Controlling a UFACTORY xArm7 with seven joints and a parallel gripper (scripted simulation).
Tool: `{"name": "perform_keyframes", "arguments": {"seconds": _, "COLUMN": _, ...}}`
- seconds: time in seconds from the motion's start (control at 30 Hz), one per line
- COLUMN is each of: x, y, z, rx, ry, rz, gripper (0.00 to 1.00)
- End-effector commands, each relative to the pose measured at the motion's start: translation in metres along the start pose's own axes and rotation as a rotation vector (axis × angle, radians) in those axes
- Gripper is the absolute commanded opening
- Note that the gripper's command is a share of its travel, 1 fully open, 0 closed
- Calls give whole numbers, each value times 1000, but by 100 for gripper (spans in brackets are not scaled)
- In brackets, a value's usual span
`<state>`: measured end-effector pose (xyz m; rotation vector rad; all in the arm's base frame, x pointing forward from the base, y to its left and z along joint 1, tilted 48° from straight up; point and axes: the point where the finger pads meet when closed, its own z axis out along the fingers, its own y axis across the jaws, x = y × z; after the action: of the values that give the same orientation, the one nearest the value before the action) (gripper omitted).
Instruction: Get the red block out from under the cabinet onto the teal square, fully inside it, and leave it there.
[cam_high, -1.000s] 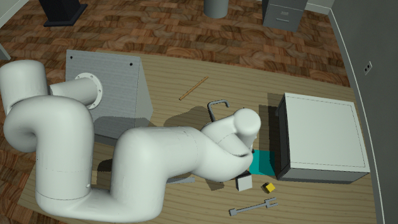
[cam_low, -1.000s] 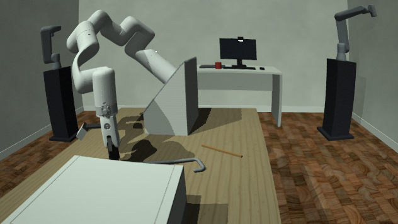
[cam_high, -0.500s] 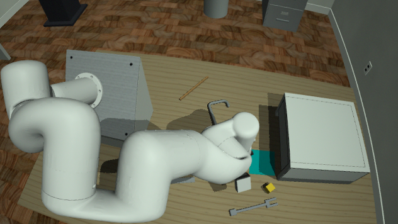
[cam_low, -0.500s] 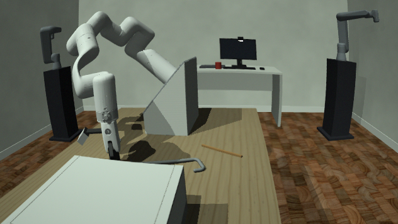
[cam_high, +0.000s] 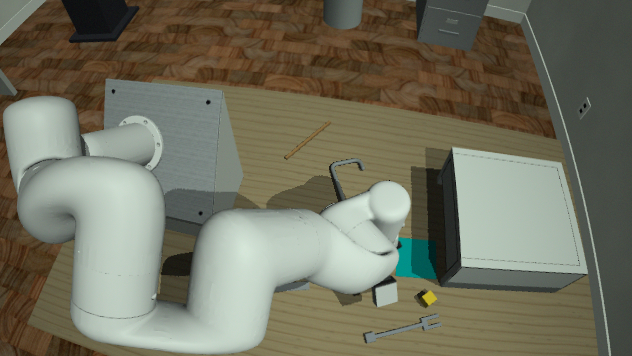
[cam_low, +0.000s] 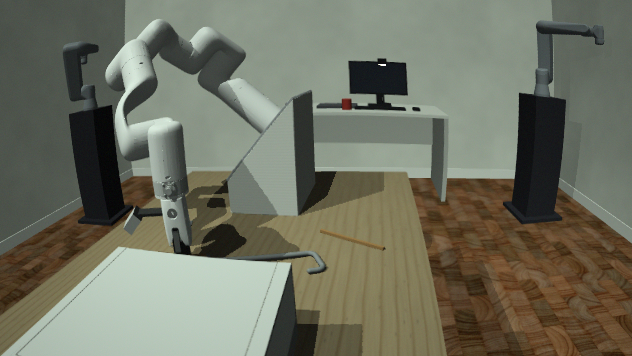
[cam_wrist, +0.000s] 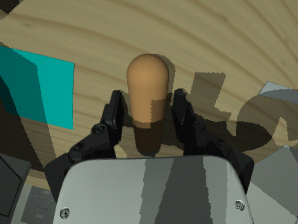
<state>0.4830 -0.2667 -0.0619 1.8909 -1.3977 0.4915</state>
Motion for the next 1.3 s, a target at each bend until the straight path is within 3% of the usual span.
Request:
{"name": "perform_keyframes", "arguments": {"seconds": 0.0, "x": 0, "y": -2, "z": -2, "rx": 5, "ry": 0, "rz": 0, "gripper": 58}}
{"name": "perform_keyframes", "arguments": {"seconds": 0.5, "x": 0, "y": -2, "z": -1, "rx": 5, "ry": 0, "rz": 0, "gripper": 58}}
{"name": "perform_keyframes", "arguments": {"seconds": 0.53, "x": 0, "y": -2, "z": -1, "rx": 5, "ry": 0, "rz": 0, "gripper": 0}}
{"name": "perform_keyframes", "arguments": {"seconds": 1.27, "x": 0, "y": -2, "z": -1, "rx": 5, "ry": 0, "rz": 0, "gripper": 0}}
